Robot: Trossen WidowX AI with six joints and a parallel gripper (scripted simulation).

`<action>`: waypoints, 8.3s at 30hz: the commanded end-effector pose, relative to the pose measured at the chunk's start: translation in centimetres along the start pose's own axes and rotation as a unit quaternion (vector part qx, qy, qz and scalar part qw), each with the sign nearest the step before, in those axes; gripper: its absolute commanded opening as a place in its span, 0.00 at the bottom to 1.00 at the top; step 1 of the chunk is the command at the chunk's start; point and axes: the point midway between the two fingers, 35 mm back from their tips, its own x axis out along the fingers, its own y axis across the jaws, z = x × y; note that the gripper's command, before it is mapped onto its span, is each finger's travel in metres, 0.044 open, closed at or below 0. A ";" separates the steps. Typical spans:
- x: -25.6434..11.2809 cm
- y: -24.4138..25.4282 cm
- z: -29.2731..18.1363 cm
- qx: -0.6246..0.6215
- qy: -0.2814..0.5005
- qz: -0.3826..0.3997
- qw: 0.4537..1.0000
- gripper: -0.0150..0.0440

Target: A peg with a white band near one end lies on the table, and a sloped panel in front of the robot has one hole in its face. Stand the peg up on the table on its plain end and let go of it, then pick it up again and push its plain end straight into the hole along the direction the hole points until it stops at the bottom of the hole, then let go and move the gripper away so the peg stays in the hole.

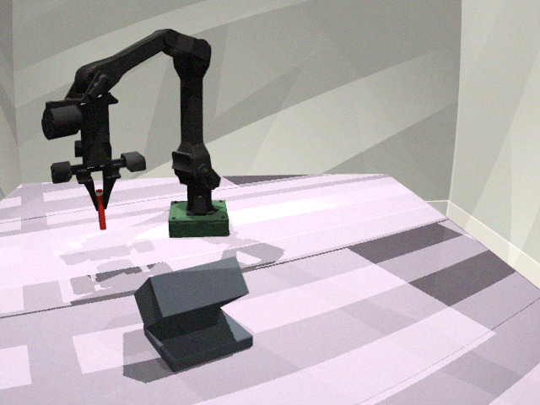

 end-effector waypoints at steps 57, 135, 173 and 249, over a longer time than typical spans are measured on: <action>-4.8 -2.9 -14.2 -0.292 0.233 0.087 0.924 0.25; -1.5 -6.6 -24.0 -0.408 0.319 0.117 0.847 0.25; -1.2 -6.6 -24.0 -0.411 0.323 0.121 0.844 0.25; 0.0 -6.6 -25.4 -0.410 0.324 0.121 0.844 0.25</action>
